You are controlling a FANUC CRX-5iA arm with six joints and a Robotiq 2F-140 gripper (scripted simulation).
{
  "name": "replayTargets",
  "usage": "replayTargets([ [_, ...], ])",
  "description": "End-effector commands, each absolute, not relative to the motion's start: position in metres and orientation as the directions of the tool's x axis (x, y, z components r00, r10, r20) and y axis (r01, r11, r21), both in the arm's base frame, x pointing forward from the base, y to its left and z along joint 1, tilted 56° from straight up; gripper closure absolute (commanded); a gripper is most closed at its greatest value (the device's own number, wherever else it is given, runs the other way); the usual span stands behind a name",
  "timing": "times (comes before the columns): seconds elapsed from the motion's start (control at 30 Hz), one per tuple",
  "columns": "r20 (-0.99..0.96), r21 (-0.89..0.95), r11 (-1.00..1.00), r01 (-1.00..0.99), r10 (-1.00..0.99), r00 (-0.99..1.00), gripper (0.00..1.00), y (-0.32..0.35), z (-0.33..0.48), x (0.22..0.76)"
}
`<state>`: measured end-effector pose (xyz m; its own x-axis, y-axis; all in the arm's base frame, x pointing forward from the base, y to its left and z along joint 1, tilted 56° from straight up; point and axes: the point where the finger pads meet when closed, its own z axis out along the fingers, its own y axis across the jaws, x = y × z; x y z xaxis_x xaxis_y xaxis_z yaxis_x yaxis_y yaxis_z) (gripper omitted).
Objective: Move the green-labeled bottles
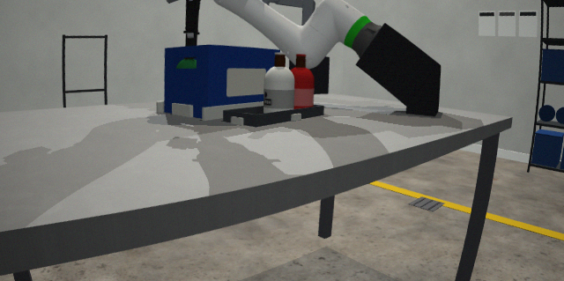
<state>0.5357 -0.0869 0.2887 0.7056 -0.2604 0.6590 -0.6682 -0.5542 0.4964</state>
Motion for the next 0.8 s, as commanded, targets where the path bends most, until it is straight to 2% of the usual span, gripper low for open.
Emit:
replayTargets([
  [0.0,0.66,0.496,-0.555,-0.668,-0.259,0.705,0.9,-0.0875,0.2884,0.5364],
  [0.77,0.66,0.496,-0.555,-0.668,-0.259,0.705,0.9,-0.0945,0.2834,0.5386],
])
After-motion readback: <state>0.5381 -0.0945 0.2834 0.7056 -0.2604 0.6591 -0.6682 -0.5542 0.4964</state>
